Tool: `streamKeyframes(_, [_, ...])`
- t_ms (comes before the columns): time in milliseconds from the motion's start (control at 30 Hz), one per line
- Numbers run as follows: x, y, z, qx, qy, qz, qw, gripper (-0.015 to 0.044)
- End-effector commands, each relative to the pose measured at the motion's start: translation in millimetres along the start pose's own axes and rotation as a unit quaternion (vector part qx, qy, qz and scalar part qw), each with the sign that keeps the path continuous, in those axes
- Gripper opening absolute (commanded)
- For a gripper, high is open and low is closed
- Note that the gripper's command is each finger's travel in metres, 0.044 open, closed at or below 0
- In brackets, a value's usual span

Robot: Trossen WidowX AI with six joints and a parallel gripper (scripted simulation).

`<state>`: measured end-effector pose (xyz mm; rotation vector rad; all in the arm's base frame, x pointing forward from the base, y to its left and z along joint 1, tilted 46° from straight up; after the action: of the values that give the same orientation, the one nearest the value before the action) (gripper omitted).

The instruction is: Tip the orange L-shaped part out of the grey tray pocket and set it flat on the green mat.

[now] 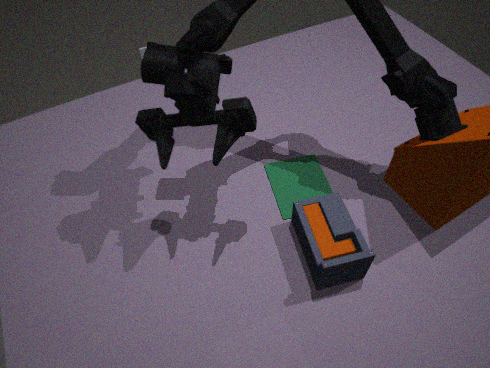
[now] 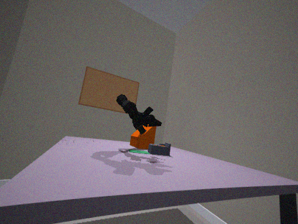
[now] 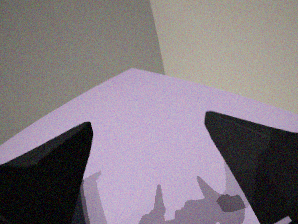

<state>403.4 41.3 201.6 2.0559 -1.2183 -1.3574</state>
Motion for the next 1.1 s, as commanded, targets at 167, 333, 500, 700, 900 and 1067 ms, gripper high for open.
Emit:
streamKeyframes(167, [-6.1, -47.7, 34.2, -0.073, -0.15, 0.086, 0.982, 0.0243])
streamKeyframes(333, [-13.2, -89.8, 78.5, -0.113, -0.281, 0.212, 0.929, 0.018])
streamKeyframes(500, [-18.7, -114.4, 115.9, -0.105, -0.353, 0.321, 0.873, 0.018])
streamKeyframes(700, [-23.8, -133.6, 157.8, -0.045, -0.402, 0.439, 0.802, 0.018])
streamKeyframes(900, [-29.1, -145.1, 198.9, 0.069, -0.418, 0.53, 0.735, 0.018])
streamKeyframes(1067, [-35.1, -149.8, 231.7, 0.208, -0.405, 0.564, 0.689, 0.018])
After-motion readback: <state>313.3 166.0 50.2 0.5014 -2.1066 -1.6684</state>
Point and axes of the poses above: the point midway between the two fingers, 35 mm back from their tips, its own y axis back along the fingers, its own z axis across the jaws, x = y × z, the point moved 5 cm from there along y, back along the fingers, and after that the axes turned 14 degrees about y, right-handed, at the moved point
